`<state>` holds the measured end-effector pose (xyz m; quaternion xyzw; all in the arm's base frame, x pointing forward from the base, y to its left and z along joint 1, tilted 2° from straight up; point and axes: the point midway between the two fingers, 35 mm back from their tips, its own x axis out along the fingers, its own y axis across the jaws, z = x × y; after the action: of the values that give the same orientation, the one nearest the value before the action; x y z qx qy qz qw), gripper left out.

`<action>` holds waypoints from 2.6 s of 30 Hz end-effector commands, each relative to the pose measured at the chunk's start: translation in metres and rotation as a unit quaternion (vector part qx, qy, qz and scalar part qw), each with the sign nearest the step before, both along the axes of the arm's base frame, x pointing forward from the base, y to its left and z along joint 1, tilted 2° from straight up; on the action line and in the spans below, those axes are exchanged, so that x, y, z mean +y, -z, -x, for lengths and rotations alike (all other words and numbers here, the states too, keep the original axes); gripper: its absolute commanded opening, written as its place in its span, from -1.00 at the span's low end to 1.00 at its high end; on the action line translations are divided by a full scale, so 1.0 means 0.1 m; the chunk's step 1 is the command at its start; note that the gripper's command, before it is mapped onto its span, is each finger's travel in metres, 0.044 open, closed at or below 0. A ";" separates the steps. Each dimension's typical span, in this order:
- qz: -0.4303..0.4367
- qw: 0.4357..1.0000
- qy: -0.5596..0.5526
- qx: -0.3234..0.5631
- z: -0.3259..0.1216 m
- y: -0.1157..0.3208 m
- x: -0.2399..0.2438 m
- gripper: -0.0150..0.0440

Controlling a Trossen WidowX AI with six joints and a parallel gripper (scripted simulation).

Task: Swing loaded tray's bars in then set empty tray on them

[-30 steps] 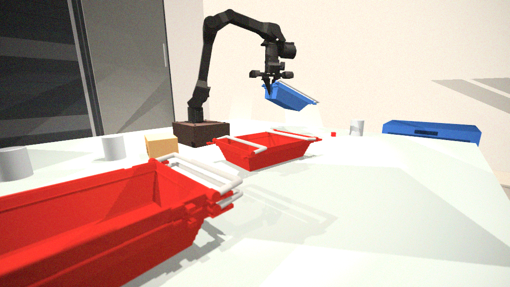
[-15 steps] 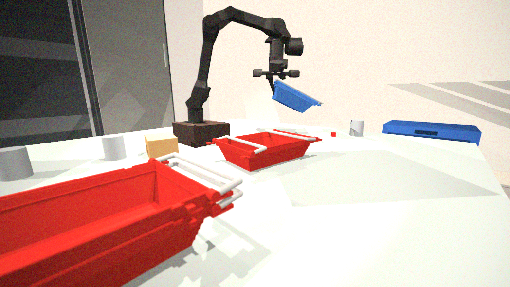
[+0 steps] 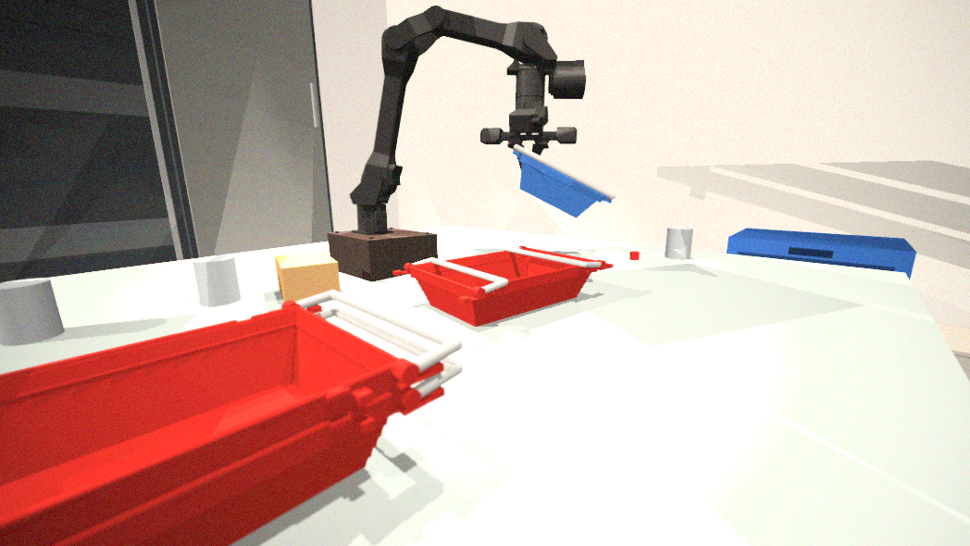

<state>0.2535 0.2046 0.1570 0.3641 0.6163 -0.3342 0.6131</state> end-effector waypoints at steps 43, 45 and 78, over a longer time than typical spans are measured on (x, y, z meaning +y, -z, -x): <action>-0.007 0.960 0.279 0.004 -0.74 0.02 -1.60 -0.49; -0.007 0.957 0.291 0.005 -0.75 0.02 -1.68 -0.49; -0.008 0.936 0.351 0.006 -0.78 0.03 -2.09 -0.49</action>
<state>0.3297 -0.0044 0.1506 0.5556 0.4598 -0.5287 0.4477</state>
